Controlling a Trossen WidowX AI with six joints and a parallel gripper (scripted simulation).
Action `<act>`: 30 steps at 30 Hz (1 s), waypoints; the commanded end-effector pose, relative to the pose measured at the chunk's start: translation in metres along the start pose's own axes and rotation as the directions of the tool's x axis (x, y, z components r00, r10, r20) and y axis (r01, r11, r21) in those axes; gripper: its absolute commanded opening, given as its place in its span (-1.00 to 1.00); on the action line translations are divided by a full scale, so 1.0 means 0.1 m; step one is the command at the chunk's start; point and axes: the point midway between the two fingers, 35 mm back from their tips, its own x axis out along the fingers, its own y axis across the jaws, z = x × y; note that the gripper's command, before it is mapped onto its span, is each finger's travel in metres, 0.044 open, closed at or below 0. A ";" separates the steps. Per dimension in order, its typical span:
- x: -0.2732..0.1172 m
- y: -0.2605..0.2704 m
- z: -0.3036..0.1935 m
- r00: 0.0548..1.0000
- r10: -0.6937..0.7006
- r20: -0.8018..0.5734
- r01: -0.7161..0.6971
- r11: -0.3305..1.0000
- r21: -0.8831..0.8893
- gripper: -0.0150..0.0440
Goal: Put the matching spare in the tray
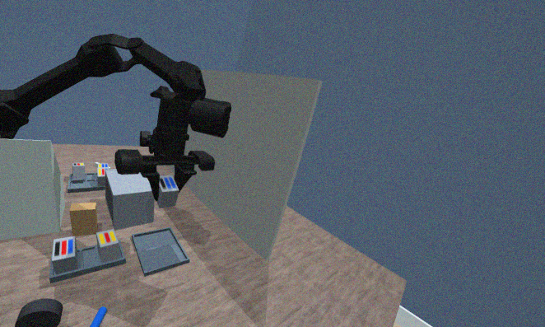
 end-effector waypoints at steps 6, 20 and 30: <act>0.14 -0.01 0.00 1.000 -0.001 0.006 0.001 1.000 0.007 -0.49; 0.32 -0.02 -0.01 1.000 -0.001 0.006 0.001 1.000 0.007 -0.49; 0.44 -0.02 0.00 1.000 -0.001 0.006 0.001 1.000 0.007 -0.49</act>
